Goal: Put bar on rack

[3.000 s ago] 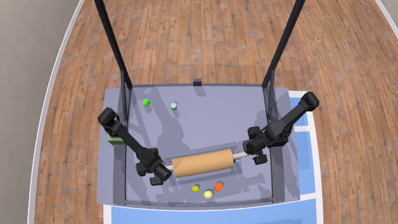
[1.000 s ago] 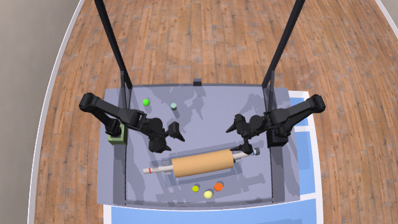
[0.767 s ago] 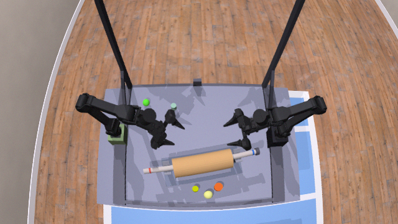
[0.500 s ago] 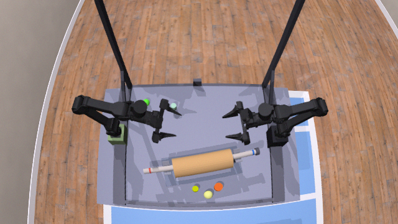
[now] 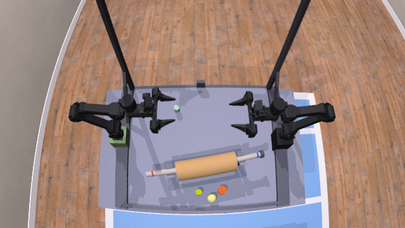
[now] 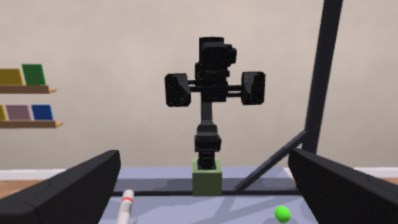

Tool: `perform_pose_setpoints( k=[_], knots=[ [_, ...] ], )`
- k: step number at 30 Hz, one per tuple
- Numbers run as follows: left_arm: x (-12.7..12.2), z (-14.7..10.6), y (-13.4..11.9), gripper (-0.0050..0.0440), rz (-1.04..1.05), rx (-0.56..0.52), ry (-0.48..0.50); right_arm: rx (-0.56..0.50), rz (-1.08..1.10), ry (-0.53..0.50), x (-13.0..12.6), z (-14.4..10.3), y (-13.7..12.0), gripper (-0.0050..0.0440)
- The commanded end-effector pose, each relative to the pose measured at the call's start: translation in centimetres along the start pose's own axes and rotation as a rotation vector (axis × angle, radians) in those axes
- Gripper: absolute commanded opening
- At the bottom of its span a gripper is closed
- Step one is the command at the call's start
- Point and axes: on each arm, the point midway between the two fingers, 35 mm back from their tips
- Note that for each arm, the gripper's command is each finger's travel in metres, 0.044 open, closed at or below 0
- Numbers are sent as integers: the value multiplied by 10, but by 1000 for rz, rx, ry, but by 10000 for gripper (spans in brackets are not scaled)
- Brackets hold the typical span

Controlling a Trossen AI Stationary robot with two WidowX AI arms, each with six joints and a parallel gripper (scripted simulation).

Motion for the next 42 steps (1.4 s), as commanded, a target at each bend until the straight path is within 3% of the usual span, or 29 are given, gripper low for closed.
perform_pose_setpoints(
  k=[1, 42],
  knots=[
    [-4, -4, 9, 440, -9, -39, -11, -42, -38, 5, 3, -5, 8, 440],
    [-5, -4, 18, 440, -8, -50, -19, -36, -26, 4, 2, -2, 12, 440]
  ],
)
Point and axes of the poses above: on each arm, the point midway between the two fingers, 35 mm back from their tips, its own z axis out along the fingers, its own x axis across the jaws, y = z × x, and after that the axes turned 10 degrees about -z, right-handed
